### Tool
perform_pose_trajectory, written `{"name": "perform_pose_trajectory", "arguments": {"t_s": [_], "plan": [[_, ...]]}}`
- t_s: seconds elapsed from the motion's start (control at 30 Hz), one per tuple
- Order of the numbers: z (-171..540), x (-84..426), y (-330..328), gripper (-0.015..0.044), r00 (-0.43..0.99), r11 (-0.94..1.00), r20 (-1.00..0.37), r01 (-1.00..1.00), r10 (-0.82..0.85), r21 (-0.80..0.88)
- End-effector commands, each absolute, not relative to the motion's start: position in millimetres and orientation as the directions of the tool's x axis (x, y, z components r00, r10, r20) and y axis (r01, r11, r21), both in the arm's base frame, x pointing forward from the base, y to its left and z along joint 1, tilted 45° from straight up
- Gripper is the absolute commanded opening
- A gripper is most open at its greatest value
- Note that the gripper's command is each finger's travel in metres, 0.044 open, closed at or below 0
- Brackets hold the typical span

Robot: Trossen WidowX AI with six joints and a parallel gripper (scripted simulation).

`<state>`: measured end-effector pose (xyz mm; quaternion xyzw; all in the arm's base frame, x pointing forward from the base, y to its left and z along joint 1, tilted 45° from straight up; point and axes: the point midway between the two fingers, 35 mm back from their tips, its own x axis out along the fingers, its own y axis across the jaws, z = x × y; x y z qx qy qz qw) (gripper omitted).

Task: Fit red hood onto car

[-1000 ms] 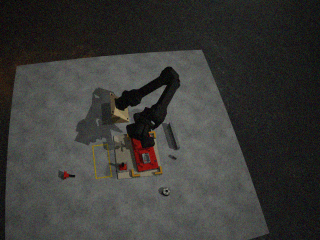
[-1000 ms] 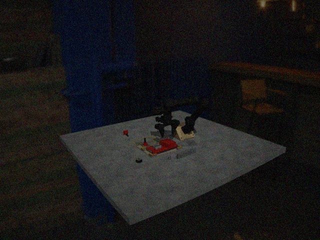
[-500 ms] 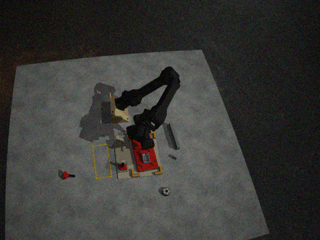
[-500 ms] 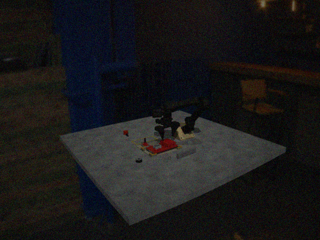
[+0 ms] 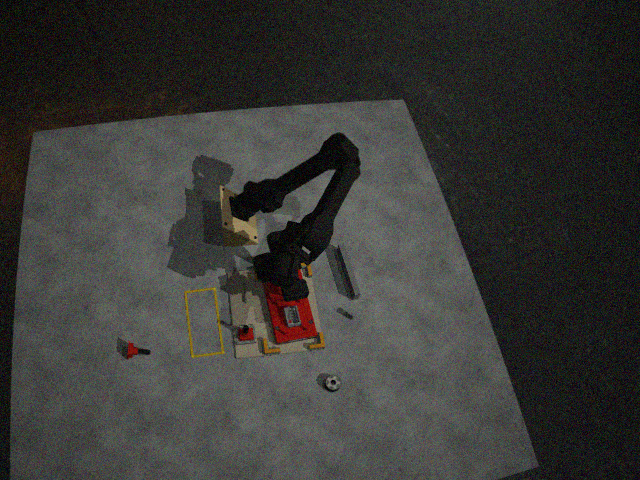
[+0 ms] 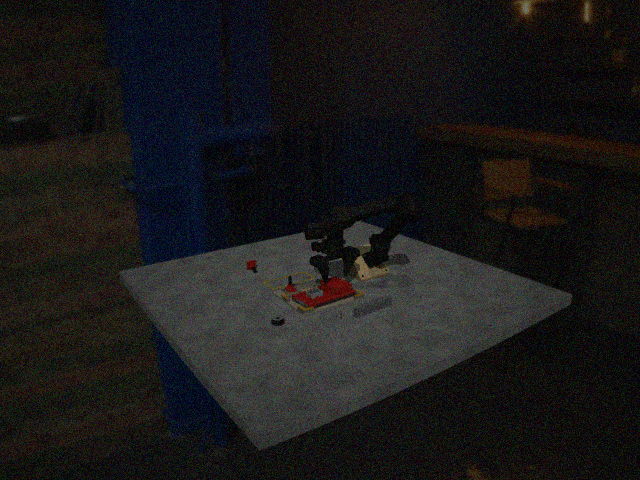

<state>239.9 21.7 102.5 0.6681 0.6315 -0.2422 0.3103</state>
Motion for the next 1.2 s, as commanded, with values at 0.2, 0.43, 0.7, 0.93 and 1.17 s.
{"name": "perform_pose_trajectory", "arguments": {"t_s": [0.2, 0.43, 0.7, 0.93, 1.17], "plan": [[97.3, 239.8, 28.3, 0.0440, 0.086, -0.015, -0.711, 0.994, 0.698, 0.106], [95.4, 240.1, 30.1, 0.0440, 0.086, -0.015, -0.711, 0.994, 0.698, 0.106], [92.6, 240.5, 32.8, 0.0440, 0.087, -0.015, -0.711, 0.994, 0.698, 0.106], [90.2, 240.8, 35.3, 0.0440, 0.087, -0.015, -0.711, 0.994, 0.698, 0.106], [87.7, 241.1, 37.7, 0.0440, 0.087, -0.015, -0.711, 0.994, 0.698, 0.106]]}}
